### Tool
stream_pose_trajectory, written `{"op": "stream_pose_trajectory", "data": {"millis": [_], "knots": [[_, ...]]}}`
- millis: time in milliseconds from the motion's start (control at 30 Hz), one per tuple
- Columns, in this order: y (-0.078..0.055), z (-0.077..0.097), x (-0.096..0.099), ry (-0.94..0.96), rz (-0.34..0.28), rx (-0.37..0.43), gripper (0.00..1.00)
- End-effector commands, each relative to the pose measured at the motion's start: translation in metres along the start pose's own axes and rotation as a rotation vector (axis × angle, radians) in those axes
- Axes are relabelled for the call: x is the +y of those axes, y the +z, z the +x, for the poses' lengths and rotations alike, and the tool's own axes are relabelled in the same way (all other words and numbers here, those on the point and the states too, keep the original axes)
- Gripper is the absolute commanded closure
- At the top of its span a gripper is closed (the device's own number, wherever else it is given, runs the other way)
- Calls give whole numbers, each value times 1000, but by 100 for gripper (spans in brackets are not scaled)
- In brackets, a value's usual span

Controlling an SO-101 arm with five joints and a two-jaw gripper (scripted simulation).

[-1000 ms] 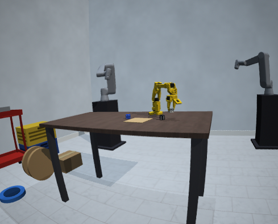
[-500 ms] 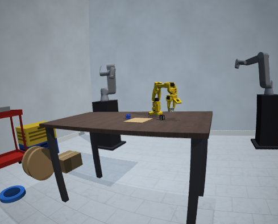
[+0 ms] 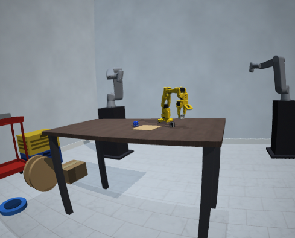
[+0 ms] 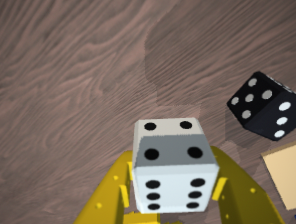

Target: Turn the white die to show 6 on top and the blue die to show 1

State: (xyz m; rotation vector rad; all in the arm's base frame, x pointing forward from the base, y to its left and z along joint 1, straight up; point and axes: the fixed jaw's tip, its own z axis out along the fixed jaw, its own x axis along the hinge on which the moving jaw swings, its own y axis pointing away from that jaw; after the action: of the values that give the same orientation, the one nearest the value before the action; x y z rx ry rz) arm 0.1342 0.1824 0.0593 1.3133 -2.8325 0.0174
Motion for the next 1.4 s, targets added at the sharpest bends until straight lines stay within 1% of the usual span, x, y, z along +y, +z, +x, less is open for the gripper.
{"op": "stream_pose_trajectory", "data": {"millis": [0, 67, 167, 233, 367, 467, 600, 733, 800, 933, 1067, 1200, 1367], "knots": [[-13, -9, -13, 64, -3, -70, 100], [-13, -10, -24, 108, -2, -73, 100], [-12, -12, -45, 195, -1, -79, 100], [-12, -12, -45, 195, -1, -79, 100], [-12, -10, -80, 338, 3, -88, 100], [-11, -4, -110, 458, 7, -95, 100], [-10, 9, -149, 619, 14, -104, 100], [-8, 27, -181, 763, 22, -111, 100], [-8, 27, -181, 763, 22, -111, 100], [-7, 45, -205, 873, 29, -117, 100], [-6, 56, -219, 939, 35, -122, 100], [-6, 61, -224, 966, 38, -125, 100], [-6, 61, -224, 968, 38, -125, 100]]}}
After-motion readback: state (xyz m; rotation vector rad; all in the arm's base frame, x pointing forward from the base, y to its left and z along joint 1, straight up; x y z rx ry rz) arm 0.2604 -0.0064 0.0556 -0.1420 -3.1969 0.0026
